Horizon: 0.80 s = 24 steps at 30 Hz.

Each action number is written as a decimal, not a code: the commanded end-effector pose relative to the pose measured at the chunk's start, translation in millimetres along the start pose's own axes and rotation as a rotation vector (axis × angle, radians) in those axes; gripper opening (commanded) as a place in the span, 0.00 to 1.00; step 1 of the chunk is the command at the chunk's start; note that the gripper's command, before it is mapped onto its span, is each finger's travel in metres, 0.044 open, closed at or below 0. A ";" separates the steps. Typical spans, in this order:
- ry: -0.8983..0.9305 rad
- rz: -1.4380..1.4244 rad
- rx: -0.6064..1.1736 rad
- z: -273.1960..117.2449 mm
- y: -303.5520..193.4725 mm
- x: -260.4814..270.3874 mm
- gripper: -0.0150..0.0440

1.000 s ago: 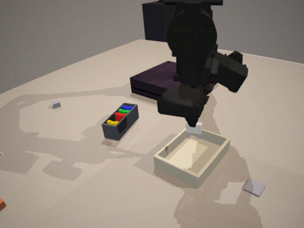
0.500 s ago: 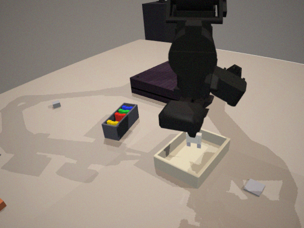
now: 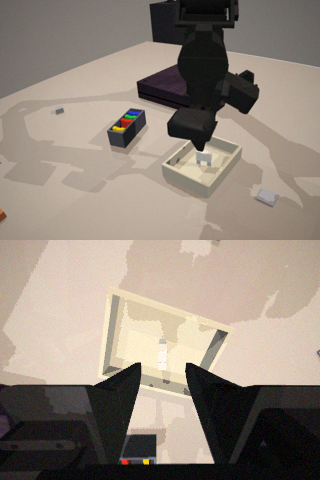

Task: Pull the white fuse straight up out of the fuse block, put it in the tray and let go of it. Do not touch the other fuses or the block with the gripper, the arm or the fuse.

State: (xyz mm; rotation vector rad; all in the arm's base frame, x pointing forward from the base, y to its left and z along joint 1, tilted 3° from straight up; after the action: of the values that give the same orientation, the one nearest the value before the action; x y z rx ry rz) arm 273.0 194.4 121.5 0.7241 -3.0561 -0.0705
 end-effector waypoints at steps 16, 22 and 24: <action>0.004 0.004 -0.002 -37.1 0.0 1.1 0.81; 0.010 0.005 0.002 -33.9 -0.4 2.1 0.81; 0.010 0.005 0.002 -33.9 -0.4 2.1 0.81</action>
State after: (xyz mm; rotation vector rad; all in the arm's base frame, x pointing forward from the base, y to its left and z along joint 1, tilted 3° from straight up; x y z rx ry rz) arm 271.6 191.6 155.4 0.7149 -3.0489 -0.0643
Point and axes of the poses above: the point midway between the two fingers, 35 mm back from their tips, its own z axis out along the fingers, its own x axis across the jaws, y = z × x, the point moved 7 cm from there along -z, back along the fingers, and after that the axes turned 5 degrees about -z, right-handed, at the moved point
